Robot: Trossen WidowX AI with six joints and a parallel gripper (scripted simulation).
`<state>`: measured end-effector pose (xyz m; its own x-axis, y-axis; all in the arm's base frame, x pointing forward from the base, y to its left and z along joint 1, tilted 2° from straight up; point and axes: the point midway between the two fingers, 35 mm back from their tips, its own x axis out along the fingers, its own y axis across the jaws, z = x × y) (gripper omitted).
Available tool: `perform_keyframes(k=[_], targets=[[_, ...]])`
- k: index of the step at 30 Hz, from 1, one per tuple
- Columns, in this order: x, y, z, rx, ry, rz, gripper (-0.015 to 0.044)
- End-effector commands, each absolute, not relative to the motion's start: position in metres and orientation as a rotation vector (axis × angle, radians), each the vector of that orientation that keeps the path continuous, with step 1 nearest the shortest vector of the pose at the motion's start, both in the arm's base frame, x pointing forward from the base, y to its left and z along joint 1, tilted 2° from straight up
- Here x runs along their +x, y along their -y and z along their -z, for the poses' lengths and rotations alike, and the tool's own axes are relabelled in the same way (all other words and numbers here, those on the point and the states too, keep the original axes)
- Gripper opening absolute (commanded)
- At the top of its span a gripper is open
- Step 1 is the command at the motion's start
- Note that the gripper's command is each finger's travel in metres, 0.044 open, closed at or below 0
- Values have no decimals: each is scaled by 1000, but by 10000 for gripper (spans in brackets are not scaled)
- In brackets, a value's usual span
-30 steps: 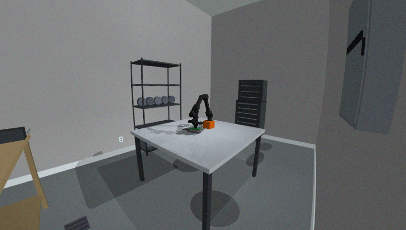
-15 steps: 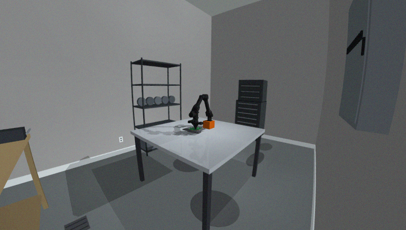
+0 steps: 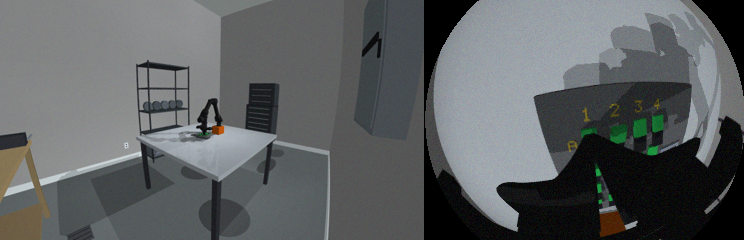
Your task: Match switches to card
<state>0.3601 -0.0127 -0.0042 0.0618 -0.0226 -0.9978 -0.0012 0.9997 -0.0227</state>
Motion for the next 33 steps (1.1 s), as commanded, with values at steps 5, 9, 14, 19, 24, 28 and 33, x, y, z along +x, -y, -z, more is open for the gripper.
perform_keyframes(k=[5,9,14,19,24,28,33], targets=[[353,11,-58,-18,-1488,20,0],[353,20,-58,-19,-1488,20,0],[353,37,-56,-20,-1490,21,0],[356,38,-24,-20,-1514,22,0],[356,38,-24,-20,-1514,22,0],[356,38,-24,-20,-1514,22,0],[356,38,-24,-20,-1514,22,0]])
